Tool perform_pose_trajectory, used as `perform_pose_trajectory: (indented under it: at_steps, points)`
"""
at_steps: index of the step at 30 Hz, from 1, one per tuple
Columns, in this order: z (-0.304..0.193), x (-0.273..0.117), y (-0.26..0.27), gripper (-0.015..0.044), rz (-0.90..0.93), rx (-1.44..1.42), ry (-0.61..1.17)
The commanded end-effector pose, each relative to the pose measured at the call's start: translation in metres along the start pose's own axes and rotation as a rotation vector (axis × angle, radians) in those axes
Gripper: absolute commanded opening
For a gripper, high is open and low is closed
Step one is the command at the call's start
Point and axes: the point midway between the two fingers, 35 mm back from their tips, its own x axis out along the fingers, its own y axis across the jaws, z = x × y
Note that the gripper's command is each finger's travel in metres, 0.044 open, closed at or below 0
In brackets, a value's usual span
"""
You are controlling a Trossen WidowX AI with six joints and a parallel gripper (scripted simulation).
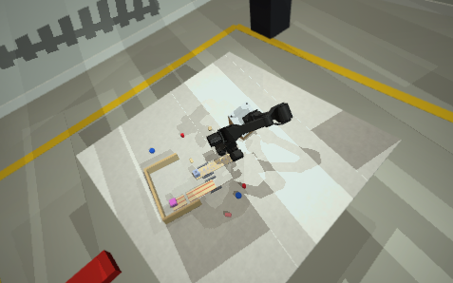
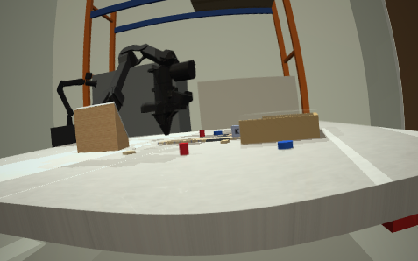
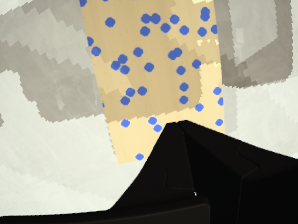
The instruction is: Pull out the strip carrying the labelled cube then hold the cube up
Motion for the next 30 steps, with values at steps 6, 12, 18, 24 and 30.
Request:
perform_pose_trajectory:
  at_steps: [6,12,18,24,30]
  points:
    - [0.012,-0.021,0.001,0.0053,-0.003,-0.017,-0.001]
    - [0.037,-0.023,0.003,0.021,-0.003,-0.043,-0.002]
    - [0.06,-0.026,0.004,0.0368,-0.003,-0.044,-0.003]
    - [0.083,-0.028,0.006,0.044,-0.004,-0.045,-0.004]
    - [0.106,-0.031,0.007,0.044,-0.004,-0.046,-0.005]
